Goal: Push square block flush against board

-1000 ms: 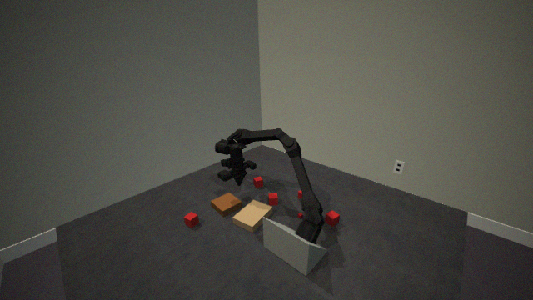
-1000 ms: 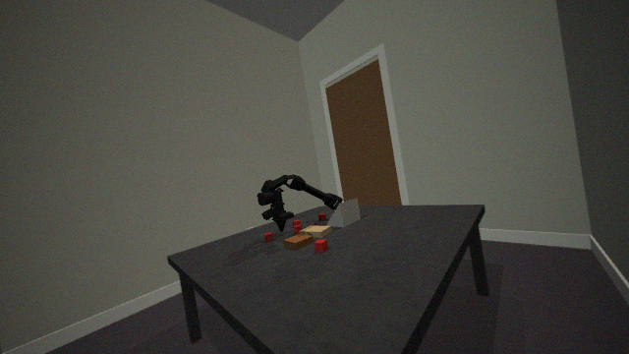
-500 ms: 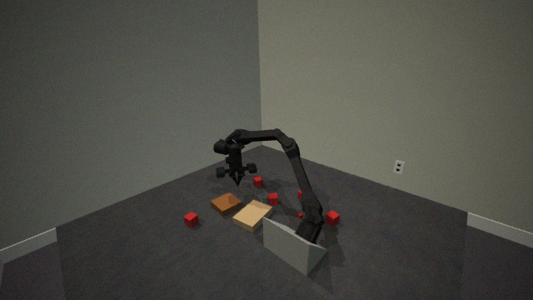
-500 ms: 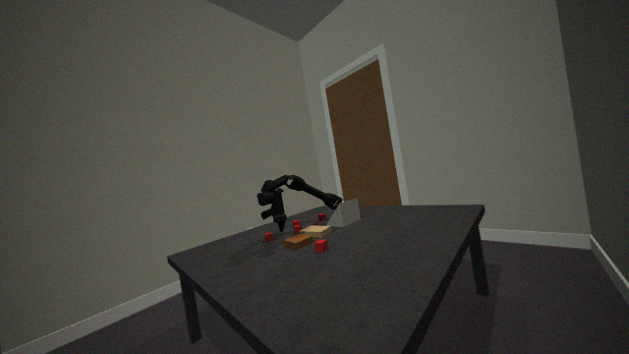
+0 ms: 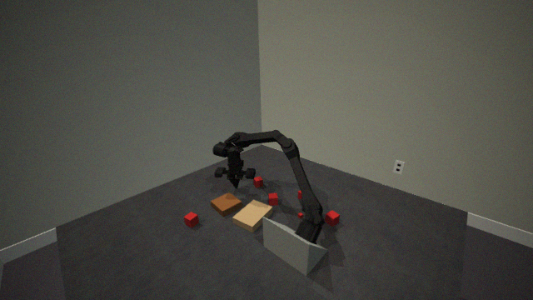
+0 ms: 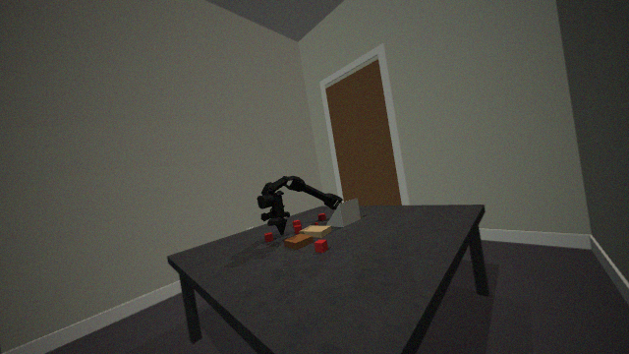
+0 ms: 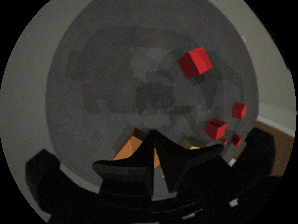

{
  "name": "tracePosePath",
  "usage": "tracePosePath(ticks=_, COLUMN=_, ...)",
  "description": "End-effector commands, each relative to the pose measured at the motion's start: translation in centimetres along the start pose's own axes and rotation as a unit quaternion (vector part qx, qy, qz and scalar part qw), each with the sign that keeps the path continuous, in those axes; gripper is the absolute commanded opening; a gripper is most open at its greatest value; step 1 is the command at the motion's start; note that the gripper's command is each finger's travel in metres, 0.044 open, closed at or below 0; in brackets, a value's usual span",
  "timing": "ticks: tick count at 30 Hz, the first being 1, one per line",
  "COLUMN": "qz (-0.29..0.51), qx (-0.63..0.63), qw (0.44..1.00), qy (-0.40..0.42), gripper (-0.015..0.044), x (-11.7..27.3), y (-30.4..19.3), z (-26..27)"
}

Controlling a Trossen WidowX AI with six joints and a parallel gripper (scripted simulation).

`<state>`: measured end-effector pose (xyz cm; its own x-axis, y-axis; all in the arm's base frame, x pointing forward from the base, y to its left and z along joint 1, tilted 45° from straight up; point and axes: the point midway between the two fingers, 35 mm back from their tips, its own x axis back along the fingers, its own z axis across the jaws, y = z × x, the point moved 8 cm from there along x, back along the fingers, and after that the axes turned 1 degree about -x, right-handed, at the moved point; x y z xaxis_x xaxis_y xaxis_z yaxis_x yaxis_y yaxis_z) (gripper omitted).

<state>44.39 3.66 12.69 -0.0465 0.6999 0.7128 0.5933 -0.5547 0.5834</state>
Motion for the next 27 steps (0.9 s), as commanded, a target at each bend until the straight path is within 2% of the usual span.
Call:
tracePosePath(ticks=1, qz=0.002, qx=-0.061, qw=0.998, qy=-0.005, gripper=0.0, x=-1.0, y=0.0, z=0.0)
tracePosePath(ticks=18, qz=0.0, qx=-0.344, qw=0.939, qy=-0.005, gripper=0.0, x=-4.1, y=-0.3, z=0.6)
tracePosePath(ticks=27, qz=0.0, qx=-0.355, qw=0.935, qy=-0.005, gripper=0.0, x=-4.2, y=-0.5, z=0.8)
